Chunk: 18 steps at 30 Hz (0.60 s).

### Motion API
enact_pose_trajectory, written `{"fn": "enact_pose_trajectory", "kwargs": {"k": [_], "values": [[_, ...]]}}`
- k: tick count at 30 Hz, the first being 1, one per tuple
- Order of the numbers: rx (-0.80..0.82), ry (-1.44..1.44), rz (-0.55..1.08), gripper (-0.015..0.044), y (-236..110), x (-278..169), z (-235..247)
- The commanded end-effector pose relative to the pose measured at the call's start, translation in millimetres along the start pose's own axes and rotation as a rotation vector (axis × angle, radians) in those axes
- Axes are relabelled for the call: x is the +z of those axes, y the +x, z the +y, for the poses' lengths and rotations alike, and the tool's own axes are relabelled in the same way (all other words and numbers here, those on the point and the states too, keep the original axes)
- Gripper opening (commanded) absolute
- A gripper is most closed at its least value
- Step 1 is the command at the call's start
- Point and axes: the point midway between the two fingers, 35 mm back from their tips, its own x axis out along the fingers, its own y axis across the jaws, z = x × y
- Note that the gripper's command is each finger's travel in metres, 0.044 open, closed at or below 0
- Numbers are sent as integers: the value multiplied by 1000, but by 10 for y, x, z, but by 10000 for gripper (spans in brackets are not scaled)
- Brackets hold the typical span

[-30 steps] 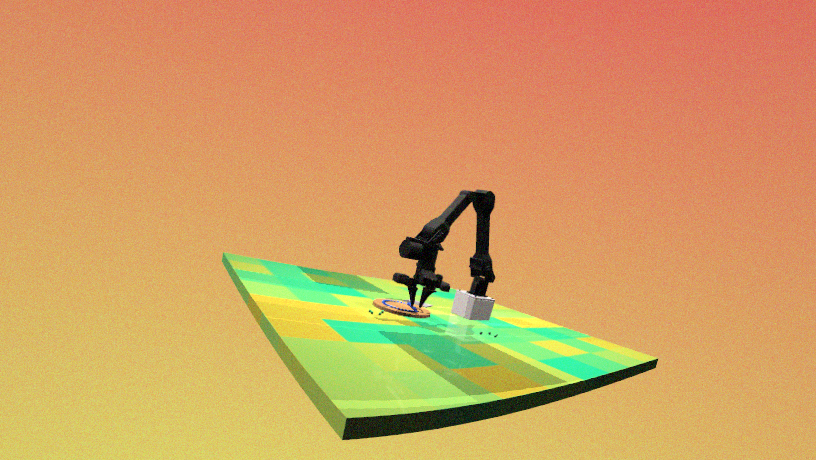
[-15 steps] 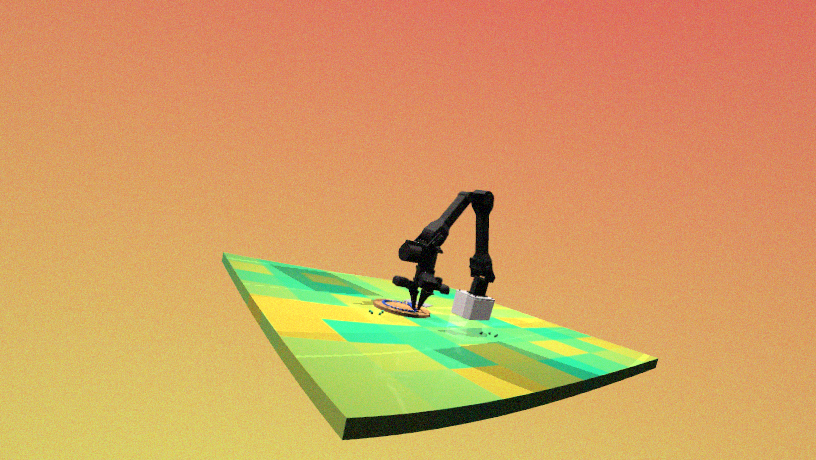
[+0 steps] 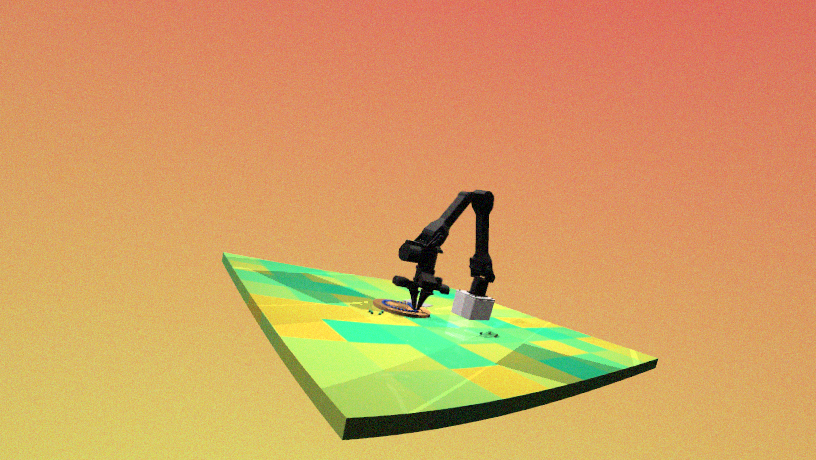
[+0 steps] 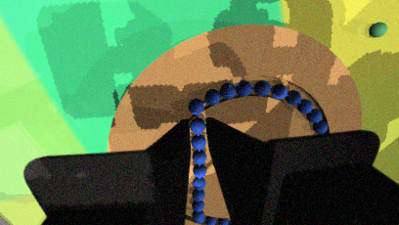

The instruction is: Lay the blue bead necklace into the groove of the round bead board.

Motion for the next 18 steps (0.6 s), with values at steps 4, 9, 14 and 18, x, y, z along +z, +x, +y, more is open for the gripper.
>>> {"fn": "enact_pose_trajectory", "kwargs": {"k": [4,9,14,18], "values": [[-1,0,0,0,-5,1,-2],[-1,0,0,0,-5,1,-2],[-1,0,0,0,-5,1,-2],[0,-2,-1,0,-43,2,1]]}}
